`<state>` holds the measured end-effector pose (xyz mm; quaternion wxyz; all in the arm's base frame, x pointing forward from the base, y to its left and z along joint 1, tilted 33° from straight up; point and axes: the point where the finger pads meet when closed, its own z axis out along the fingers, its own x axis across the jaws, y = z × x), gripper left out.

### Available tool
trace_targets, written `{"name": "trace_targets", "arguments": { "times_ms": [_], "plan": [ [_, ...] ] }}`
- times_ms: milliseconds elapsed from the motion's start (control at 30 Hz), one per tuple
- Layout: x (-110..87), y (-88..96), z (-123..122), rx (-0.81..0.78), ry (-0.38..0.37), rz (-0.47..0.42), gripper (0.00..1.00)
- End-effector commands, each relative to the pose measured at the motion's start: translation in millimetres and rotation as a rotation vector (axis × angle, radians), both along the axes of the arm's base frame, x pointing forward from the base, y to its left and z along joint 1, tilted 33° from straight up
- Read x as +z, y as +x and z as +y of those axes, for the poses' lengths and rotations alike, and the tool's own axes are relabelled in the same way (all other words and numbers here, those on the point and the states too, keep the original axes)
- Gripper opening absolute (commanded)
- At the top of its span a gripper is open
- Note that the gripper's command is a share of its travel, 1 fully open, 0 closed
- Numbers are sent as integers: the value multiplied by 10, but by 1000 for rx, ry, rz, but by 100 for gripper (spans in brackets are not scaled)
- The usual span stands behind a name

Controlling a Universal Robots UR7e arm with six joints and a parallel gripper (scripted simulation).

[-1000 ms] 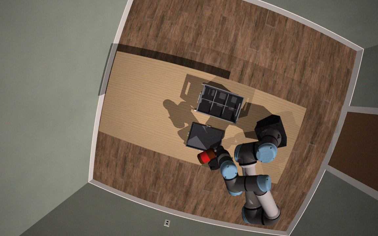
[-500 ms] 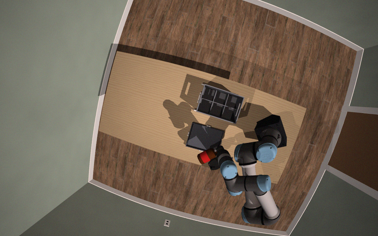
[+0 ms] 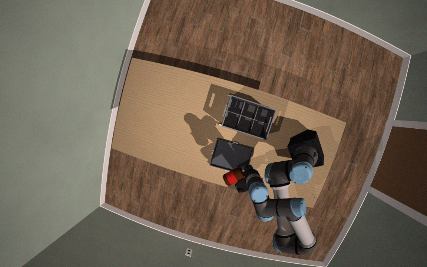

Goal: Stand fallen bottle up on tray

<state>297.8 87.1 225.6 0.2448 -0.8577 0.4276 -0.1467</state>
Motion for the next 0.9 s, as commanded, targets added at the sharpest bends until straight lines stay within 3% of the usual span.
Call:
{"name": "trace_targets", "arguments": {
  "times_ms": [0, 367, 867],
  "plan": [
    [3, 1, -1, 0, 0, 0, 0],
    [3, 1, -1, 19, -11, -7, 0],
    [4, 1, 0, 173, -96, -61, 0]
  ]
}}
